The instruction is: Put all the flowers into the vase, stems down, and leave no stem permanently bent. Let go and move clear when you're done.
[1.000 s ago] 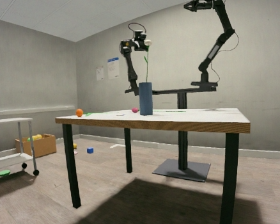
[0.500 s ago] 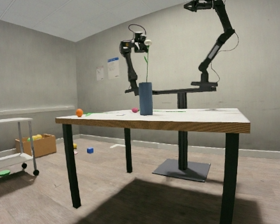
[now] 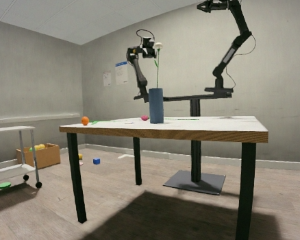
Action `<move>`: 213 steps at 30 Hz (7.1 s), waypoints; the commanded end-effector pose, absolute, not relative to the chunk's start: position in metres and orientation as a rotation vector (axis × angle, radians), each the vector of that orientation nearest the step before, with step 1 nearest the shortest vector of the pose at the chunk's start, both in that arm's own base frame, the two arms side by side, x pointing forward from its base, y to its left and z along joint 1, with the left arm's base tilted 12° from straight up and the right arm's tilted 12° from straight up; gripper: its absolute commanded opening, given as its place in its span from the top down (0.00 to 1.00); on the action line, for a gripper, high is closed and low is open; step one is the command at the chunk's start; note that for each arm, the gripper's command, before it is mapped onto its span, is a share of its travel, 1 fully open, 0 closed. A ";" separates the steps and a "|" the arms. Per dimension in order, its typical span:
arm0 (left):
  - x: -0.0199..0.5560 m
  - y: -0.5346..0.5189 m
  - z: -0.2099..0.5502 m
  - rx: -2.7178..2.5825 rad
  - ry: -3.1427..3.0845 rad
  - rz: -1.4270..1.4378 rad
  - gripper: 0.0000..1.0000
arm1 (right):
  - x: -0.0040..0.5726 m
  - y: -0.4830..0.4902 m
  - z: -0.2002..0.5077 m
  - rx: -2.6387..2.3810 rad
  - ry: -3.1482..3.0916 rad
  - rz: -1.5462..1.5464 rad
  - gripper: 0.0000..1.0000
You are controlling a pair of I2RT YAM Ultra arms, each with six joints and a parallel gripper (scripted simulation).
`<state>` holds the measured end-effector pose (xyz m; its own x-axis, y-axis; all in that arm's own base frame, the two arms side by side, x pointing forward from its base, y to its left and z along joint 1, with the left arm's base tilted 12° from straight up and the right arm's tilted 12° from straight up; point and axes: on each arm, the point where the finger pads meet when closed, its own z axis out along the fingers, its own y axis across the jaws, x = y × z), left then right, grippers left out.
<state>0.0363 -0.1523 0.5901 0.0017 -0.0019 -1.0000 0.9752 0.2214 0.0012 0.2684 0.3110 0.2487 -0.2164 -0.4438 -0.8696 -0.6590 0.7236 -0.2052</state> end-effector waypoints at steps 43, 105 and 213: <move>0.037 -0.158 0.590 1.046 1.320 -1.042 0.70 | 0.330 0.201 0.259 -0.523 1.927 0.064 0.40; 0.037 -0.158 0.590 1.046 1.320 -1.042 0.70 | 0.255 0.126 0.512 -0.375 1.696 0.278 0.40; 0.147 -0.068 0.590 0.341 1.556 -0.346 0.70 | 0.139 0.054 0.598 -0.273 1.524 0.289 0.40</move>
<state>0.1384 -0.0758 0.5894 -0.0008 0.0009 -1.0000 0.4909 0.8712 0.0004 0.1492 0.0585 0.5874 -0.0107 -0.0065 -0.9999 -0.3607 0.9327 -0.0022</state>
